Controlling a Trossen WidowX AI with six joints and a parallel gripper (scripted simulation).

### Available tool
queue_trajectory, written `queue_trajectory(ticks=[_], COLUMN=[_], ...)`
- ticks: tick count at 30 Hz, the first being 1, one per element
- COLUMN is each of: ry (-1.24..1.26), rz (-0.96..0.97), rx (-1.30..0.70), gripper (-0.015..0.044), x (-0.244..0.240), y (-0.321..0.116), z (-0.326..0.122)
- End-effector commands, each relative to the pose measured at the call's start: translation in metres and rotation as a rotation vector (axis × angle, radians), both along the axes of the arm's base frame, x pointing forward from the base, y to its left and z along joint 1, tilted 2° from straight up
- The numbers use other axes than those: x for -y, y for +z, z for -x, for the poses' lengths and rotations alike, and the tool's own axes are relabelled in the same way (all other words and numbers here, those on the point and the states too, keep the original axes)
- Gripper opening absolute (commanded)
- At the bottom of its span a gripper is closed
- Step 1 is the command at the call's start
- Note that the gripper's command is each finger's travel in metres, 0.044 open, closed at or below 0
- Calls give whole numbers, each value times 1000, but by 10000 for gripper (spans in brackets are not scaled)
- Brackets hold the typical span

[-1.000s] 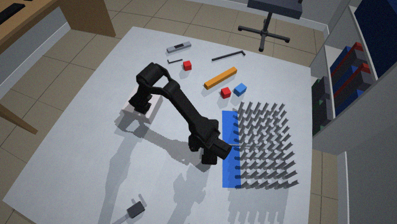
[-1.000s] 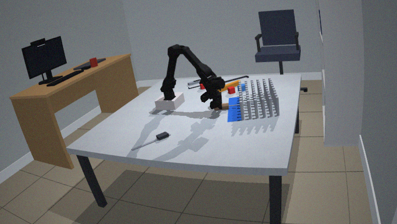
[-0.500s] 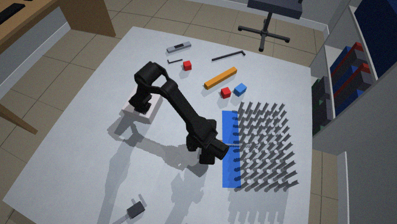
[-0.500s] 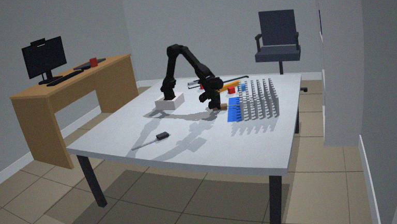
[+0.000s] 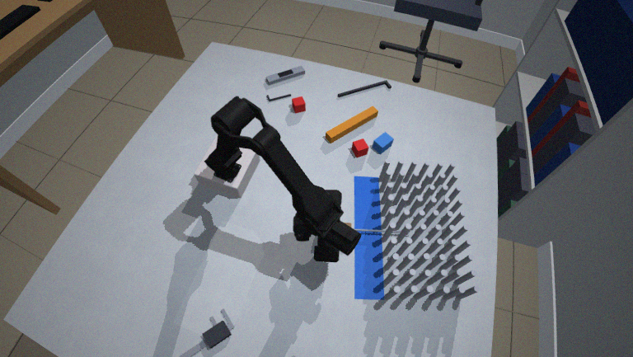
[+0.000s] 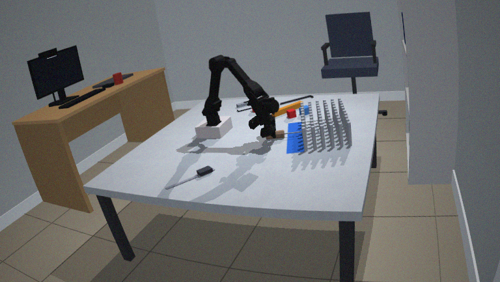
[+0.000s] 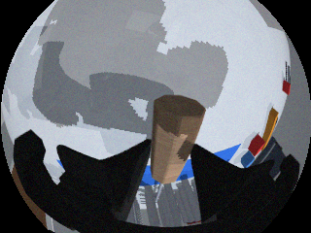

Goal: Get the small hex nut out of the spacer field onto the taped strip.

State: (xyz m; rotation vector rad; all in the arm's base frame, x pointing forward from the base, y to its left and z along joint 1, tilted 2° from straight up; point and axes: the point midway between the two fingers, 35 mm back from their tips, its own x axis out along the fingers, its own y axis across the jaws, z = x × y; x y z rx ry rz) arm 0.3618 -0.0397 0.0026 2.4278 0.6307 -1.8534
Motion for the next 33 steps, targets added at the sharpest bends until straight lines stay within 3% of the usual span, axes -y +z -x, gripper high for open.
queue_trajectory(ticks=[1,33], ry=[7,7], rz=[-5,-5], rx=[2,0], gripper=[0,0], x=[-1,7], y=[-1,-2], z=[4,24])
